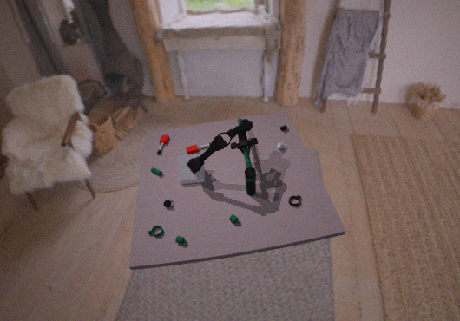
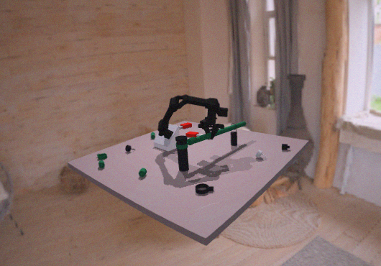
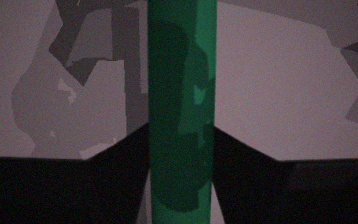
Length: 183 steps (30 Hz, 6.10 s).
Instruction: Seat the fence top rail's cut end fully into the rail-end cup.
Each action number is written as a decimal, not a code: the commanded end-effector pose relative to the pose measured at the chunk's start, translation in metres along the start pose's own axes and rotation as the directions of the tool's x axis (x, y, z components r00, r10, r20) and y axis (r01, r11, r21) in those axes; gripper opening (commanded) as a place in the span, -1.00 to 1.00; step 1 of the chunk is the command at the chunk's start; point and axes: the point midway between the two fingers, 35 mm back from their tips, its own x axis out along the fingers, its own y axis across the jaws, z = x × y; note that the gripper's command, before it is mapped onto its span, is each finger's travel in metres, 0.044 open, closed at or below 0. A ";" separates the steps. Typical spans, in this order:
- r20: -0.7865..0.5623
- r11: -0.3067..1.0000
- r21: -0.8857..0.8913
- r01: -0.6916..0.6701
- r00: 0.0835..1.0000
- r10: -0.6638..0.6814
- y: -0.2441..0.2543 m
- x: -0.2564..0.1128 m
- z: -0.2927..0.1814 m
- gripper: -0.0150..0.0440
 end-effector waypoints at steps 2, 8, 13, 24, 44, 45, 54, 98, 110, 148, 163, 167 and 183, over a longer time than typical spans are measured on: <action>-0.003 1.000 0.009 -0.012 1.000 0.012 0.002 -0.004 0.000 -0.49; 0.000 1.000 0.000 0.000 1.000 0.000 0.000 0.000 0.002 -0.49; 0.000 1.000 0.000 0.000 1.000 0.000 0.001 0.001 0.010 -0.49; 0.001 1.000 0.000 0.000 1.000 0.000 0.001 0.002 0.019 -0.49; 0.001 1.000 0.000 0.000 1.000 0.000 0.001 0.002 0.019 -0.49; 0.001 1.000 0.000 0.000 1.000 0.000 0.001 0.002 0.019 -0.49; 0.001 1.000 0.000 0.000 1.000 0.000 0.001 0.002 0.019 -0.49; -0.001 1.000 0.000 0.014 1.000 -0.014 0.000 0.004 0.015 -0.49; 0.004 1.000 -0.003 0.013 1.000 -0.013 0.001 0.004 0.016 -0.49; -0.003 1.000 -0.004 0.028 1.000 -0.028 0.000 0.005 0.012 -0.49; -0.003 1.000 -0.004 0.028 1.000 -0.028 0.000 0.005 0.015 -0.49; -0.003 1.000 -0.004 0.028 1.000 -0.028 0.000 0.004 0.016 -0.49; -0.003 1.000 -0.004 0.028 1.000 -0.028 0.000 0.002 0.021 -0.49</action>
